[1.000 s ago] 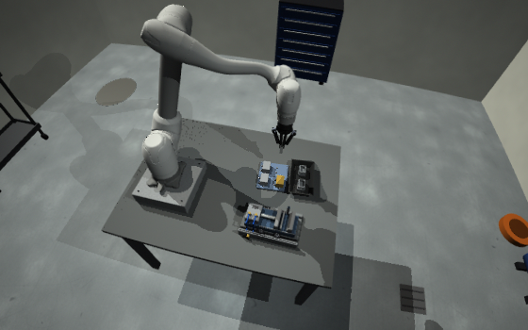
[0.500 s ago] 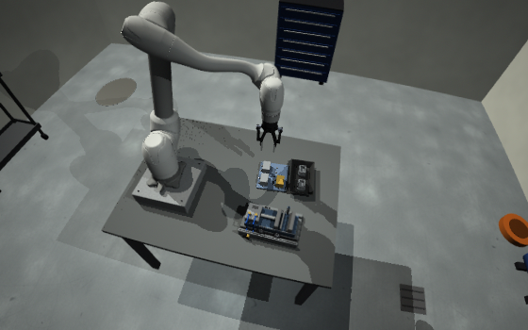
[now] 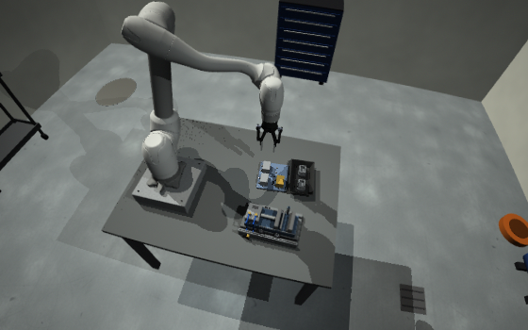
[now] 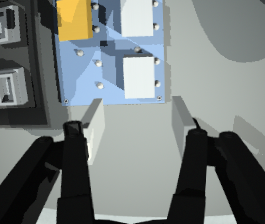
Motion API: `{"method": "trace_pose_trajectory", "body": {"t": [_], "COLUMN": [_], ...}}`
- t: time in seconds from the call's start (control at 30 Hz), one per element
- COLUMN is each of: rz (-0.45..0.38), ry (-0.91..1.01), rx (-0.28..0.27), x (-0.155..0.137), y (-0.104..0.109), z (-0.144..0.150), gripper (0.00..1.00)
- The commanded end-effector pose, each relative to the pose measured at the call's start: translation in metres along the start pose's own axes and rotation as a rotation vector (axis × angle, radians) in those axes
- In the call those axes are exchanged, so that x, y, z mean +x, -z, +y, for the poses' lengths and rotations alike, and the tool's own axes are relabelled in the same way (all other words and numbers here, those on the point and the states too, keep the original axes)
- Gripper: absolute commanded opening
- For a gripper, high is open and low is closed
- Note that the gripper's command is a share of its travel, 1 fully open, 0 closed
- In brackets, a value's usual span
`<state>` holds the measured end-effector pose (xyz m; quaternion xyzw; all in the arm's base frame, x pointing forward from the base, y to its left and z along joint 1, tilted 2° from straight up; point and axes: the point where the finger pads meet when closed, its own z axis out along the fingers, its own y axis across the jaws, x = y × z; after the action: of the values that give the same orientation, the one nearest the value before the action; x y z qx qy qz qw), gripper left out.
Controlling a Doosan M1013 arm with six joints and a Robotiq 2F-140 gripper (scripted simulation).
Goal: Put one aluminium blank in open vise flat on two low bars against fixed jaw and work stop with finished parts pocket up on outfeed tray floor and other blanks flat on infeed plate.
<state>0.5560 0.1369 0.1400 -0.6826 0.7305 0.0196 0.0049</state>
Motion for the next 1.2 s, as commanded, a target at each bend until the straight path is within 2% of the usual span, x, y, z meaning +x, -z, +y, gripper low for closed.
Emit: {"method": "trace_pose_trajectory", "body": {"t": [0.0,0.63,0.87,1.1,1.17], "rz": [0.001,0.001,0.001,0.001,0.001], "ry": [-0.001,-0.001,-0.001,-0.001,-0.001], "rx": [0.005,0.005,0.005,0.005,0.005], "x": [0.0,0.0,0.0,0.0,0.0], "y": [0.001,-0.003,-0.018,-0.043,-0.043], "z": [0.0,0.0,0.0,0.0,0.0], "gripper": [0.4,0.4,0.4,0.4,0.4]}}
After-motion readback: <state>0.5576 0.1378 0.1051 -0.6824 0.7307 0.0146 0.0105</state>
